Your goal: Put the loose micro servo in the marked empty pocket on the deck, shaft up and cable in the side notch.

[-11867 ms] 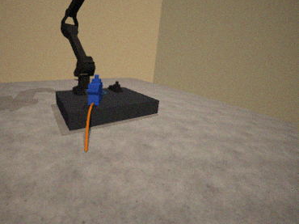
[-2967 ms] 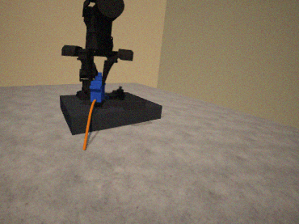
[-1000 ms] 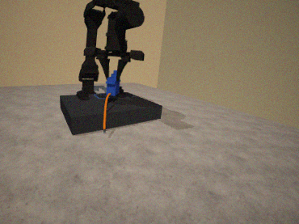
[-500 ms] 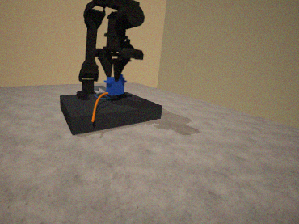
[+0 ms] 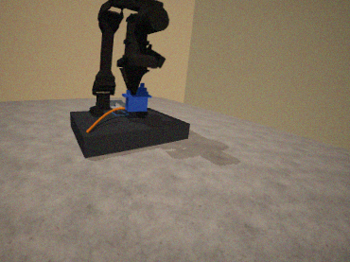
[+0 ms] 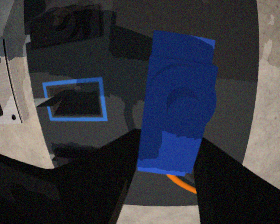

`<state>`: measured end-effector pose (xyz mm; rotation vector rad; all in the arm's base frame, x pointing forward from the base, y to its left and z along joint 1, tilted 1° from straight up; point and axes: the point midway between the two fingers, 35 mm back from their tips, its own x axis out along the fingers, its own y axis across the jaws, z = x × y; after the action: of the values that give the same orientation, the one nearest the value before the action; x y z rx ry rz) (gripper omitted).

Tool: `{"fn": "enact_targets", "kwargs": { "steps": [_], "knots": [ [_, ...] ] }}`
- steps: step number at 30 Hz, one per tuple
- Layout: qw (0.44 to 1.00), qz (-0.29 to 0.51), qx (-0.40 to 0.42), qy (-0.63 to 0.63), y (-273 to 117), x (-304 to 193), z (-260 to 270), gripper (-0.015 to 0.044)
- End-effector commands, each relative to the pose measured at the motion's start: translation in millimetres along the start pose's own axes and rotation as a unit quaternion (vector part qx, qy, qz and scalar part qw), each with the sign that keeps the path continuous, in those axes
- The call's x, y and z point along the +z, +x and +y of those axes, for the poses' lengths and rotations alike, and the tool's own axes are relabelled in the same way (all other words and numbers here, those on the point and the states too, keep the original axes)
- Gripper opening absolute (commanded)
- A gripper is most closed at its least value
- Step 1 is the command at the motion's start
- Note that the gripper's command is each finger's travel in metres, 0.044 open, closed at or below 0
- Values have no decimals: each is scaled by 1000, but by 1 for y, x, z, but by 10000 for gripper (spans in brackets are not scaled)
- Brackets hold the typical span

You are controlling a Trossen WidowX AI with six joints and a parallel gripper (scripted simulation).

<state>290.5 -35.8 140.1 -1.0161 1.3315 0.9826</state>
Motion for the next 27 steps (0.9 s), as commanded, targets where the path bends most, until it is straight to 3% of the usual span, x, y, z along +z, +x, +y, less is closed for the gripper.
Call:
{"fn": "enact_targets", "kwargs": {
  "steps": [1, 14, 27],
  "knots": [
    [997, -2, -2, 77, -1, 0, 0, 0],
    [955, -2, -2, 296, -1, 0, 0, 0],
    [866, -2, -1, 500, -1, 0, 0, 0]
  ]
}}
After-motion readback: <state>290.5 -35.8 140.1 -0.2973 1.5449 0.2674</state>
